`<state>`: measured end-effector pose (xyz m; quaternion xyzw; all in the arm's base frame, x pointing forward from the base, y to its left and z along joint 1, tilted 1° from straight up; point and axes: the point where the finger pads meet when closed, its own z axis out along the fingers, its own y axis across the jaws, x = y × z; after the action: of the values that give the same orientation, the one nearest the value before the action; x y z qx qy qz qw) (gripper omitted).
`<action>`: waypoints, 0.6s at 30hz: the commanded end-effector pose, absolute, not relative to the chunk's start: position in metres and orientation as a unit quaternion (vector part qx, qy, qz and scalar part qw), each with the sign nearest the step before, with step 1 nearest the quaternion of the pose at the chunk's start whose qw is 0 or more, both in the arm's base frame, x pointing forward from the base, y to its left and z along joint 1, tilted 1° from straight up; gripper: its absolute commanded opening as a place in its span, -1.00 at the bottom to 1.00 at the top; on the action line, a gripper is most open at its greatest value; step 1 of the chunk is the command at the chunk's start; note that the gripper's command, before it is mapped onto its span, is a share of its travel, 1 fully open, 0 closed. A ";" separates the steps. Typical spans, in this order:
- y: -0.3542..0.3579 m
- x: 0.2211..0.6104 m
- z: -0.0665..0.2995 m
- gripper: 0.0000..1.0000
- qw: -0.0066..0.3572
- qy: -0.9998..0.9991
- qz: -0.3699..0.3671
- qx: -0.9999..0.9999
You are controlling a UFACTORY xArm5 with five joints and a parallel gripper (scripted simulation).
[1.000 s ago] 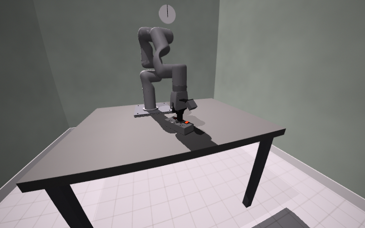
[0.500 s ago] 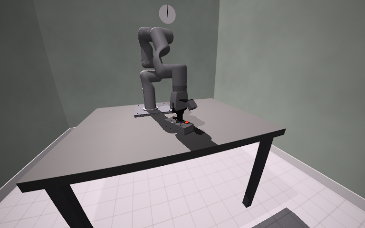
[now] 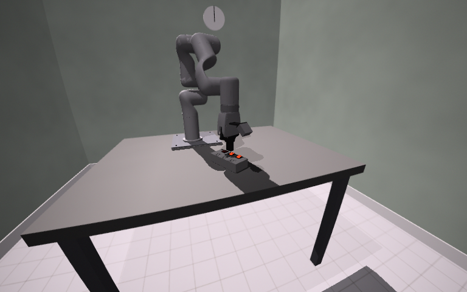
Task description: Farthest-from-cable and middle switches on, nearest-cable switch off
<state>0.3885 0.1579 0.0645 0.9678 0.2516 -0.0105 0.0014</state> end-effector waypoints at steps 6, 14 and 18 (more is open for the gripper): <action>0.158 0.391 0.083 -1.00 0.001 0.251 -0.008 0.968; 0.158 0.391 0.084 -1.00 0.001 0.251 -0.008 0.968; 0.158 0.391 0.084 -1.00 0.001 0.251 -0.008 0.968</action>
<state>0.3893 0.1580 0.0822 0.9678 0.2514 -0.0097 0.0013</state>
